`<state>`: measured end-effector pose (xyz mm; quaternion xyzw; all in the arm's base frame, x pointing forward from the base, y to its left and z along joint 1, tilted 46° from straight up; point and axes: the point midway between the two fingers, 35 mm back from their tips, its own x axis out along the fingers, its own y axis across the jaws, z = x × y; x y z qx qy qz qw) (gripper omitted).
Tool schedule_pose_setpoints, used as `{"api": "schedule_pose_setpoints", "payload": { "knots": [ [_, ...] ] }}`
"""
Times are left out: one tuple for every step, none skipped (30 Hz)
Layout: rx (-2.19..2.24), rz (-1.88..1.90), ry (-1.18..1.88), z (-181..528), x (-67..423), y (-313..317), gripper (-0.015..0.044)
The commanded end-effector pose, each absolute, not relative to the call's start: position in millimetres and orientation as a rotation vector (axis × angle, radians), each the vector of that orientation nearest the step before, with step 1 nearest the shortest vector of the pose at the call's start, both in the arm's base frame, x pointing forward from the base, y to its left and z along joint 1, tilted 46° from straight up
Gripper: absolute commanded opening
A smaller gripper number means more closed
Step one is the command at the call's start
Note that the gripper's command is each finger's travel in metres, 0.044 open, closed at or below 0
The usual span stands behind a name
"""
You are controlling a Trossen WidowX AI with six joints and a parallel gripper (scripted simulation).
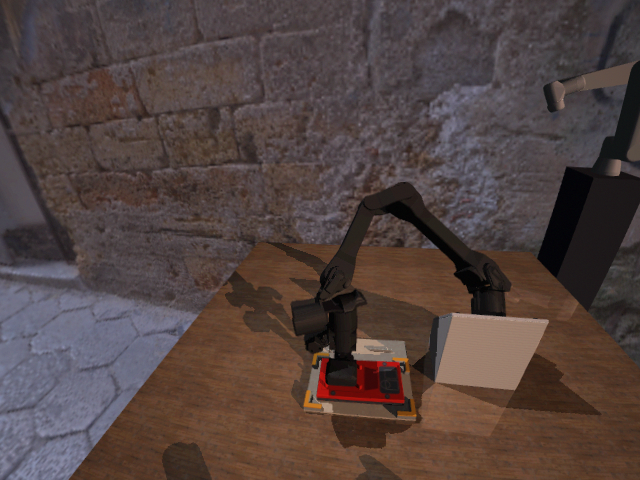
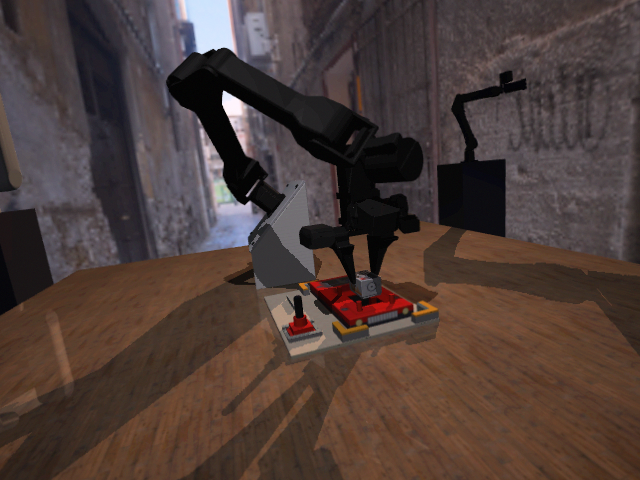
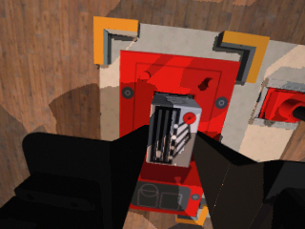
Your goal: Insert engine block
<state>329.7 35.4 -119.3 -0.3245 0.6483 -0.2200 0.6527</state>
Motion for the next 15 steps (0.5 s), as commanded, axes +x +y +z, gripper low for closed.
{"api": "schedule_pose_setpoints", "payload": {
  "knots": [
    [-0.740, -0.498, 1.472, -120.1, 329.7, 34.2, 0.0158],
    [-0.740, -0.498, 1.472, -120.2, 329.7, 34.0, 0.0158],
    [-0.740, -0.499, 1.472, -120.3, 329.7, 33.8, 0.0158],
    [-0.739, -0.499, 1.472, -120.4, 329.7, 33.7, 0.0158],
    [-0.739, -0.499, 1.472, -120.5, 329.7, 33.6, 0.0158],
    [-0.739, -0.499, 1.471, -120.6, 329.7, 33.5, 0.0158],
    [-0.739, -0.500, 1.471, -120.7, 329.8, 33.3, 0.0158],
    [-0.738, -0.500, 1.471, -120.8, 329.8, 33.2, 0.0158],
    [-0.738, -0.500, 1.471, -120.9, 329.8, 33.1, 0.0158],
    [-0.738, -0.500, 1.471, -121.0, 329.8, 33.0, 0.0158],
    [-0.738, -0.500, 1.471, -121.2, 329.8, 32.9, 0.0158],
    [-0.738, -0.500, 1.471, -121.3, 329.8, 32.7, 0.0158],
    [-0.739, -0.500, 1.471, -121.4, 329.8, 32.6, 0.0158],
    [-0.739, -0.500, 1.471, -121.5, 329.8, 32.5, 0.0158],
    [-0.739, -0.500, 1.471, -121.6, 329.8, 32.4, 0.0158]
  ]
}}
